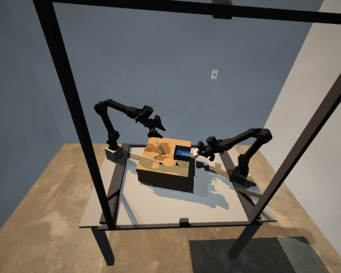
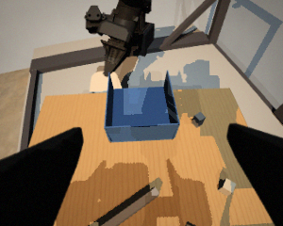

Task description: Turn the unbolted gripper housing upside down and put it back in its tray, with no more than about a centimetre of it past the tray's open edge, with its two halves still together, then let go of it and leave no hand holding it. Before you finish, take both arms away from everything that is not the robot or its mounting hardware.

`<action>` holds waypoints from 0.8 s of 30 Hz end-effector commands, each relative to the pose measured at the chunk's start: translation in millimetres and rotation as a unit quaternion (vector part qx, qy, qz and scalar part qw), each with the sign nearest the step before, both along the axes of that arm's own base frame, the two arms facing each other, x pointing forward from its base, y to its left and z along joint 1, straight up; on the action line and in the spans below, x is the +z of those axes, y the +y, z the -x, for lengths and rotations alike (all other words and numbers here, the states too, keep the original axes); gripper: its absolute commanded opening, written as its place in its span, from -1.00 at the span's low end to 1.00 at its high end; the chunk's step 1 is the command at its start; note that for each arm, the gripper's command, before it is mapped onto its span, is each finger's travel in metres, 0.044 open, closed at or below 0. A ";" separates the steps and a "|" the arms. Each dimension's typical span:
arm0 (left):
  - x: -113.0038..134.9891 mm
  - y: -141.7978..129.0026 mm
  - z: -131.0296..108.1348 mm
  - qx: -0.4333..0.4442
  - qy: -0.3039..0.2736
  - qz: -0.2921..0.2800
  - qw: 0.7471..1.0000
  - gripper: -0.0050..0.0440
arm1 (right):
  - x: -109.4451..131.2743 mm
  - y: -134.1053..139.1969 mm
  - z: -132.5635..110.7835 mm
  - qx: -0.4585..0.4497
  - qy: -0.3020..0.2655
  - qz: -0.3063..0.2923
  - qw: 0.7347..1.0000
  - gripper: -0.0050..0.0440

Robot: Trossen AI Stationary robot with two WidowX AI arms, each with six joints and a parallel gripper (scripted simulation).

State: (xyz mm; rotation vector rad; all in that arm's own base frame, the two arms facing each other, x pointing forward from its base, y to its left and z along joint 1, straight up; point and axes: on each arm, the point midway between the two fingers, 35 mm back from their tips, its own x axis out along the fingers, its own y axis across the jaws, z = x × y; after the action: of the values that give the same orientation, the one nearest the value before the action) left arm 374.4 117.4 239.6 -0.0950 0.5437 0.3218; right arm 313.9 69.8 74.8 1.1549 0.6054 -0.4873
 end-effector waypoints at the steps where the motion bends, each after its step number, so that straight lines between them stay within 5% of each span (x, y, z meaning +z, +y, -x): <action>1: 9.0 -0.2 0.2 -0.002 -0.011 -0.005 1.000 0.98 | 7.8 5.5 -4.8 0.003 -0.001 -0.006 1.000 -0.33; 24: 9.0 -0.2 0.2 -0.002 -0.011 -0.005 1.000 0.98 | 10.9 17.1 -6.0 0.013 0.035 -0.003 0.999 -0.33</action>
State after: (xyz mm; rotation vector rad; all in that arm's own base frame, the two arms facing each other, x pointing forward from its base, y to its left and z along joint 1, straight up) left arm 374.4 117.4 239.6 -0.0950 0.5437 0.3218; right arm 315.8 83.1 78.7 1.1256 0.6845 -0.5181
